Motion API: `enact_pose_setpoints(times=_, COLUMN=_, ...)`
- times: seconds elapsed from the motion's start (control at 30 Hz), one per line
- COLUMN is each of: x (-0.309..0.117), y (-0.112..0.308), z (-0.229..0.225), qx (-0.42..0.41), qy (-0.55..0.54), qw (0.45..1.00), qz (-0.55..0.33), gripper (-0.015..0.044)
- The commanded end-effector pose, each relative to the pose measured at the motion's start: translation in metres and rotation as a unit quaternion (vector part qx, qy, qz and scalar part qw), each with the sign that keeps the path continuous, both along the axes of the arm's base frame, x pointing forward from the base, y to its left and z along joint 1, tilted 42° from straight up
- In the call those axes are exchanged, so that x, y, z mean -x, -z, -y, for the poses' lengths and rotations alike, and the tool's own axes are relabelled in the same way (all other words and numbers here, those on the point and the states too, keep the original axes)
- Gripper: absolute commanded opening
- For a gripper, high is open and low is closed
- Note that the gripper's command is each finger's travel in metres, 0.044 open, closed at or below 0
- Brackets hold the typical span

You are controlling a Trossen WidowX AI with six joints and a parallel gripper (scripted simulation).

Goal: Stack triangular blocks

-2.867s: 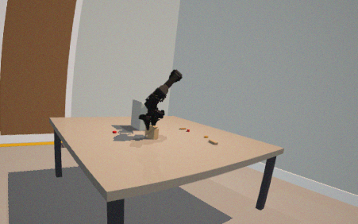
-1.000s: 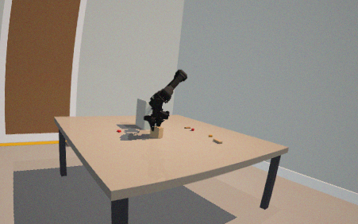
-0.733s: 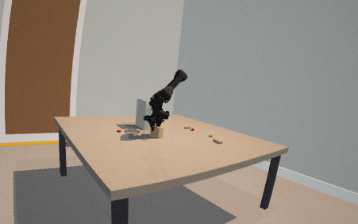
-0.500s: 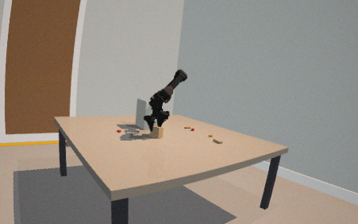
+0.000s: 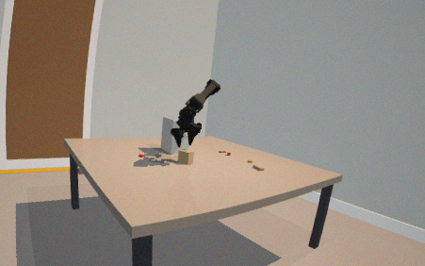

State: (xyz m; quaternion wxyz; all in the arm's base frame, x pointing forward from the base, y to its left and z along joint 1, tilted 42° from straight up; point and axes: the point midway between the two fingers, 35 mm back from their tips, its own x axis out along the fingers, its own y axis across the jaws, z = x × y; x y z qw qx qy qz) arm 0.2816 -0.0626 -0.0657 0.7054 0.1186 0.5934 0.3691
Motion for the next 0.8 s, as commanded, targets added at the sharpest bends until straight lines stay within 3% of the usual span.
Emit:
enact_pose_setpoints(times=0.0, x=0.0, y=-0.045, z=0.0383, qx=0.01, qy=0.002, qw=1.0, qz=0.015, gripper=0.044)
enact_pose_setpoints(times=0.77, x=-0.0022, y=-0.0424, z=0.0384, qx=0.011, qy=0.01, qw=1.0, qz=0.019, gripper=0.044)
